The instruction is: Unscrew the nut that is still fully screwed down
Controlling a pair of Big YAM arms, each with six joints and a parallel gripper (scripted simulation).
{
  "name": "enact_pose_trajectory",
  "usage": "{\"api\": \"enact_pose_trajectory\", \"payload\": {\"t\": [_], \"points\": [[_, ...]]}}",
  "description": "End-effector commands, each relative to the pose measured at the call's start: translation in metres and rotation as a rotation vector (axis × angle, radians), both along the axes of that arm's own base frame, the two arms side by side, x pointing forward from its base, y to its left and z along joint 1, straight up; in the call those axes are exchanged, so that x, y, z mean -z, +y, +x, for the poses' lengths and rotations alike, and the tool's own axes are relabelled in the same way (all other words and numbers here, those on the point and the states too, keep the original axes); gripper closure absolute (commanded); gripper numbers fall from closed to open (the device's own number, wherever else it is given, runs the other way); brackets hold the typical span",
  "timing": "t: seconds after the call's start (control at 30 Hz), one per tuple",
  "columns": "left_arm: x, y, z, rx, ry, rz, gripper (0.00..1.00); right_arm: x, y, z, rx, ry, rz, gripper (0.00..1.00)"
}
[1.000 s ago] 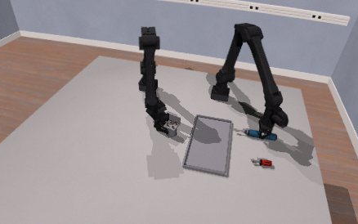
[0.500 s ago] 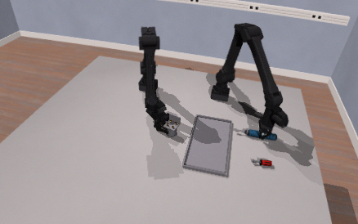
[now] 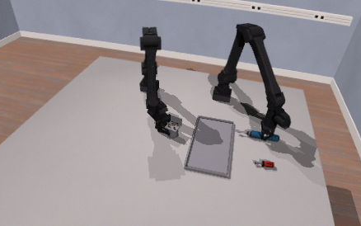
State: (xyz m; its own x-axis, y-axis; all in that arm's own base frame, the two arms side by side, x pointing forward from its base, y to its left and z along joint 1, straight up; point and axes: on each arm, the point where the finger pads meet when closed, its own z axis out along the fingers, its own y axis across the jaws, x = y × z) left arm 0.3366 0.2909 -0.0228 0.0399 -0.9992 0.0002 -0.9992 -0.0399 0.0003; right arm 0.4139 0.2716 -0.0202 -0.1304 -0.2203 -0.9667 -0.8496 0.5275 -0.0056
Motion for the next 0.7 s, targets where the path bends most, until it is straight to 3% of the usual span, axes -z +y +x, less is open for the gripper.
{"api": "enact_pose_trajectory", "payload": {"t": [0.0, 0.37, 0.47, 0.5, 0.63, 0.67], "points": [[-0.01, 0.009, 0.01, 0.001, -0.027, 0.021, 0.35, -0.004, 0.002, 0.004, 0.001, -0.01, 0.007, 0.41], [-0.046, 0.017, 0.017, 0.003, -0.051, 0.042, 0.35, -0.004, 0.002, 0.004, 0.001, -0.01, 0.007, 0.41], [-0.047, 0.017, 0.016, 0.003, -0.043, 0.035, 0.35, -0.004, 0.002, 0.004, 0.001, -0.01, 0.007, 0.41], [-0.036, 0.009, 0.01, 0.001, -0.026, 0.021, 0.35, -0.004, 0.002, 0.004, 0.001, -0.01, 0.007, 0.41], [-0.036, 0.009, 0.01, 0.001, -0.026, 0.021, 0.35, -0.004, 0.002, 0.004, 0.001, -0.01, 0.007, 0.41], [-0.046, 0.016, 0.015, 0.002, -0.036, 0.029, 0.35, -0.004, 0.002, 0.004, 0.001, -0.01, 0.007, 0.41]]}}
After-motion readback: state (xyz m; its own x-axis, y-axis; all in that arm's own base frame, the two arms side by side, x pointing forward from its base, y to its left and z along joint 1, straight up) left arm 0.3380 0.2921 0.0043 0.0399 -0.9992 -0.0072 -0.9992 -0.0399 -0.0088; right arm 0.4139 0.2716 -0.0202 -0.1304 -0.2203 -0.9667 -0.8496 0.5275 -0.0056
